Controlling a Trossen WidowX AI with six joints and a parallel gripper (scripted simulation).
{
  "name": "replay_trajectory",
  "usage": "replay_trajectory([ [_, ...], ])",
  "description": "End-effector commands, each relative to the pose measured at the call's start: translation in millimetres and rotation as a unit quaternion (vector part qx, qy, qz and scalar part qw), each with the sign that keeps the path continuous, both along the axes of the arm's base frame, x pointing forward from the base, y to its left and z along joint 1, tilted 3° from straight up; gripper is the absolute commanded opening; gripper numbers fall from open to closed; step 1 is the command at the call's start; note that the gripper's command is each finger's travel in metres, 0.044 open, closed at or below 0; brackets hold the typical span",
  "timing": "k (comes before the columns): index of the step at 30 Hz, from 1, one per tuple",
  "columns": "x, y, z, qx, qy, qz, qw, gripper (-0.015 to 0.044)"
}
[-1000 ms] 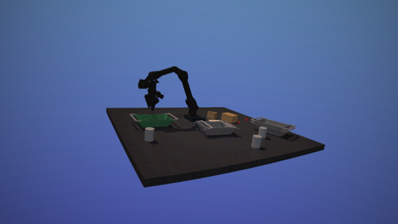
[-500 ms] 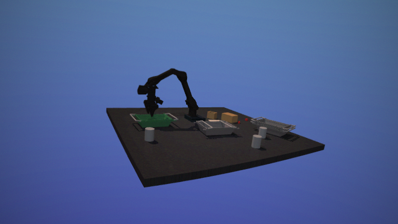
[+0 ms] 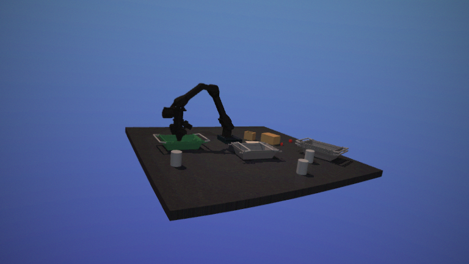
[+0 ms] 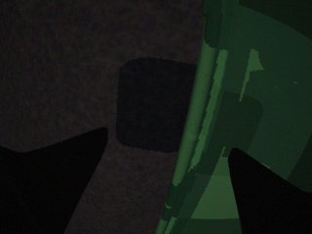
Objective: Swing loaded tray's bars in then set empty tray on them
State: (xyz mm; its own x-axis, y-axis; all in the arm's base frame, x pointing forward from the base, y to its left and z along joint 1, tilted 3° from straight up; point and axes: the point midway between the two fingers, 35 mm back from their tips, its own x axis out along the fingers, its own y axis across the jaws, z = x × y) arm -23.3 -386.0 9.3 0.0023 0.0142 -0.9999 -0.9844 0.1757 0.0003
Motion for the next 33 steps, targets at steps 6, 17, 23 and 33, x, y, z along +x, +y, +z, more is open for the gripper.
replay_trajectory([
  [6,-0.1,0.2,-1.1,0.0,0.001,0.003,1.0,0.0293],
  [17,-0.1,0.2,-1.1,0.0,0.001,0.003,1.0,0.0188],
  [23,-0.1,0.2,-1.1,0.0,0.001,0.003,1.0,0.0148],
  [33,-0.1,0.2,-1.1,0.0,0.001,0.003,1.0,0.0081],
])
